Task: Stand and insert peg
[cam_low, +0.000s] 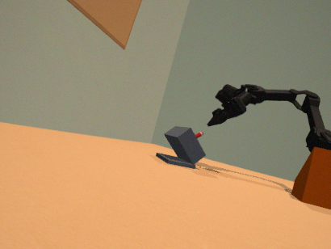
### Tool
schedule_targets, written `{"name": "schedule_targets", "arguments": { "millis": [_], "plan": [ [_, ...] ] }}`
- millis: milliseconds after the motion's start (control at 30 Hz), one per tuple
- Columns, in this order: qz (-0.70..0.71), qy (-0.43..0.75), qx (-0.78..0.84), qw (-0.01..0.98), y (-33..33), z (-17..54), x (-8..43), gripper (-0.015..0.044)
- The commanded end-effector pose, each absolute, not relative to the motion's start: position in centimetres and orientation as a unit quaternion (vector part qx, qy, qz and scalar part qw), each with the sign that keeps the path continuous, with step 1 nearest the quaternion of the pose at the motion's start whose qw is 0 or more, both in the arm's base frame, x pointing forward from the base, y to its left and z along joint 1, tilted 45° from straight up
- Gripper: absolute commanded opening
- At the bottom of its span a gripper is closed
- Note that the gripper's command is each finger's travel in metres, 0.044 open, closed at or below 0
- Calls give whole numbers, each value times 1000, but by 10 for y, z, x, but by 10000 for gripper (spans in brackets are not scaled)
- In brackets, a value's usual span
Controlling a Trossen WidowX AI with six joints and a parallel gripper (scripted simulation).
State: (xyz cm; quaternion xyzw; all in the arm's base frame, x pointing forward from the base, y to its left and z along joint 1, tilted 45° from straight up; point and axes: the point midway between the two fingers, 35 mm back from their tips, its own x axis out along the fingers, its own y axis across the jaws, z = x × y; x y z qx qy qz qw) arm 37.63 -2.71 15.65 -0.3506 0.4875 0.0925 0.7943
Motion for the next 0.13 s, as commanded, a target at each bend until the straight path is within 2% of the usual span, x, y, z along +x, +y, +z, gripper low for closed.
{"name": "schedule_targets", "arguments": {
  "millis": [0, 100],
  "plan": [
    [89, 484, -350, 797, -25, 165, 373, 440],
    [89, 484, -350, 797, -25, 165, 373, 440]
  ]
}}
